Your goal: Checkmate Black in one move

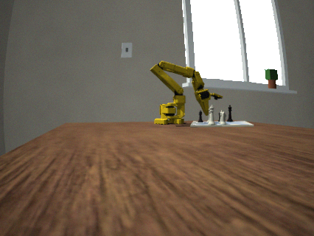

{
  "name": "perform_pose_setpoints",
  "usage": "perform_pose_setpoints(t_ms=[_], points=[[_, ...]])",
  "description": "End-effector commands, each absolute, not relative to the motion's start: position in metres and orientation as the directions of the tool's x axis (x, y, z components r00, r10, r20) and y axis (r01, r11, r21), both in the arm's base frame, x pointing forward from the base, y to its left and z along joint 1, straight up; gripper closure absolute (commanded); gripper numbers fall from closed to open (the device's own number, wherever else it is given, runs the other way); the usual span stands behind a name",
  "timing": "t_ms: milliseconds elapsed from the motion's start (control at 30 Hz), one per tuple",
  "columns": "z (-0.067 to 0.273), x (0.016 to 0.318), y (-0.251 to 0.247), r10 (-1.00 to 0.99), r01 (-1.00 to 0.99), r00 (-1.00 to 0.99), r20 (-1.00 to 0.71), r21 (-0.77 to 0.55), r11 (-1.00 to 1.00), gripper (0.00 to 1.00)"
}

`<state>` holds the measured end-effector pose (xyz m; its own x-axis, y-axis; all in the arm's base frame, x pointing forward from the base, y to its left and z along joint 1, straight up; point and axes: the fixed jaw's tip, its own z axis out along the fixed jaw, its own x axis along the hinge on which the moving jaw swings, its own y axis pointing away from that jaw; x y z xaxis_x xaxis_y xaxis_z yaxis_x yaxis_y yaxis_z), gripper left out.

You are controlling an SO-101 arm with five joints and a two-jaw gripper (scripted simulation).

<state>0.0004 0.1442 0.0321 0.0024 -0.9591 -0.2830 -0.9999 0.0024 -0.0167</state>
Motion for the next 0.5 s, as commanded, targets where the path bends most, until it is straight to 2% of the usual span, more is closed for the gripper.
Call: perform_pose_setpoints(t_ms=[0, 467], points=[[0.028, -0.0012, 0.1409, -0.962, -1.0, 0.01, -0.274, -0.015, -0.006, 1.0], [0.027, -0.0012, 0.1399, -0.962, -1.0, 0.01, -0.274, -0.015, -0.006, 1.0]])
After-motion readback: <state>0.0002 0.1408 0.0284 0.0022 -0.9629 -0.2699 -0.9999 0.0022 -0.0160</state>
